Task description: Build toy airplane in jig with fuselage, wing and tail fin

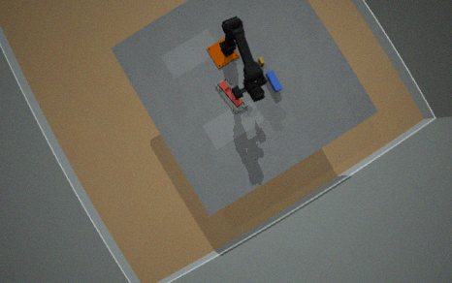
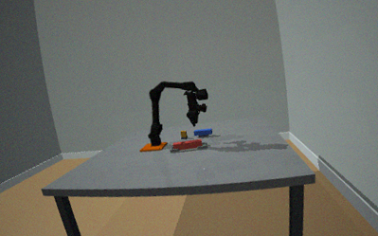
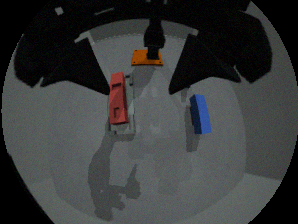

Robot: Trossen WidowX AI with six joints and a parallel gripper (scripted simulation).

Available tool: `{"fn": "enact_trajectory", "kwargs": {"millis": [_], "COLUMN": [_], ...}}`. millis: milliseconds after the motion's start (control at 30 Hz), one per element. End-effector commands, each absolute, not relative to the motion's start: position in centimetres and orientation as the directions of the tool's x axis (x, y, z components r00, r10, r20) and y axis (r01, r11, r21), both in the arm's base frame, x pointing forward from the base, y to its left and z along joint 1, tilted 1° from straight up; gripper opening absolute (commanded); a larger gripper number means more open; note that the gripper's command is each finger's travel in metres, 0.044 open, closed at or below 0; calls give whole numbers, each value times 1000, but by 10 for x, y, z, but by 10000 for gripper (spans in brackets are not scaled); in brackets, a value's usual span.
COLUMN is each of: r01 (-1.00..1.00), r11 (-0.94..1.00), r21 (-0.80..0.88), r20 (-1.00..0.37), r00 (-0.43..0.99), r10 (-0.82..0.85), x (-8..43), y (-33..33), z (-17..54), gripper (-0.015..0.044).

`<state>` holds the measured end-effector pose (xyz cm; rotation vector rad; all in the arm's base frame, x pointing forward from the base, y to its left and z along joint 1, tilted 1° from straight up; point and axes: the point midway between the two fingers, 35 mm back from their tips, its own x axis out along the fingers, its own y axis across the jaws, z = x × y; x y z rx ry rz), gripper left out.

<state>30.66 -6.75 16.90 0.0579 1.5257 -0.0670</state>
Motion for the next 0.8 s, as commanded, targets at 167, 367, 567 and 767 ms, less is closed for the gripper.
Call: {"fn": "enact_trajectory", "kwargs": {"millis": [167,367,567,767], "r01": [73,99,99,99], "r11": [997,995,995,995], "r21": [6,11,11,11], "r20": [-999,-999,-999,-999], "r00": [45,43,43,43], "r10": [3,7,7,7], "x": [337,334,334,335], "y": [71,125,125,125], "z": [159,153,151,118], "gripper": [440,440,440,440]}}
